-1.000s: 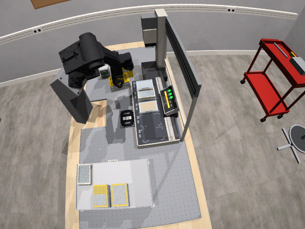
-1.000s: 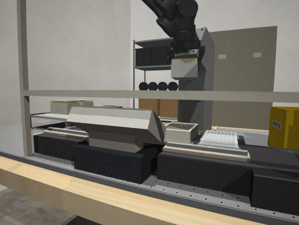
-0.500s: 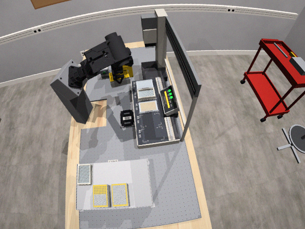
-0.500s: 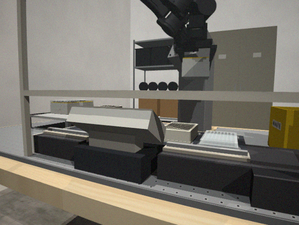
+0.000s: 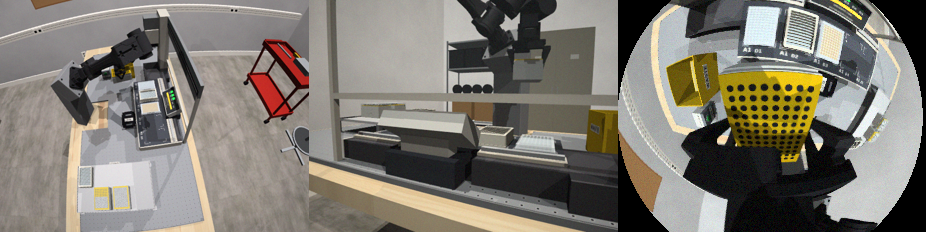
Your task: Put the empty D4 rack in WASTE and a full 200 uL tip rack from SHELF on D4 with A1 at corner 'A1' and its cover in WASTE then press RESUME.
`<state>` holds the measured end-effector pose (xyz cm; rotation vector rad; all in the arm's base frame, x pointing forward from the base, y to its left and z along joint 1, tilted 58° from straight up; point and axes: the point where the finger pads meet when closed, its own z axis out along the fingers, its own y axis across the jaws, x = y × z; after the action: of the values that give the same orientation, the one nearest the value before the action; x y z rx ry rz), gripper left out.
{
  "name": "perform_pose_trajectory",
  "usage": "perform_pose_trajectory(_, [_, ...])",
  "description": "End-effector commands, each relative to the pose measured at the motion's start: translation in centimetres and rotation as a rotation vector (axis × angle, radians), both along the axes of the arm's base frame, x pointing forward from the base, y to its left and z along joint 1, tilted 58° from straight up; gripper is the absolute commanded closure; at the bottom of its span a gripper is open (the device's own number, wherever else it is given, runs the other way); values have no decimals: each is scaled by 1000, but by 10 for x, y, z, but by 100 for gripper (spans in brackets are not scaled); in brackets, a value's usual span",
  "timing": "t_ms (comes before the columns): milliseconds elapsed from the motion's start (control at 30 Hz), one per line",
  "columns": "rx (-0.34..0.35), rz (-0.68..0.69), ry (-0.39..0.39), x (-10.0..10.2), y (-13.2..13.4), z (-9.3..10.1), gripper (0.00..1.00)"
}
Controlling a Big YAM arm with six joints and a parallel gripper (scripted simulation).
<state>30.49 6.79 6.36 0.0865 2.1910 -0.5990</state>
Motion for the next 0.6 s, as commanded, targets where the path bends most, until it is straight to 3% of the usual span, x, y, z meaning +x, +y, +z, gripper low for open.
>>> perform_pose_trajectory(0, [27,-9,-26,5,13,4,100])
perform_pose_trajectory(567, [27,-5,-27,30,82,-19,100])
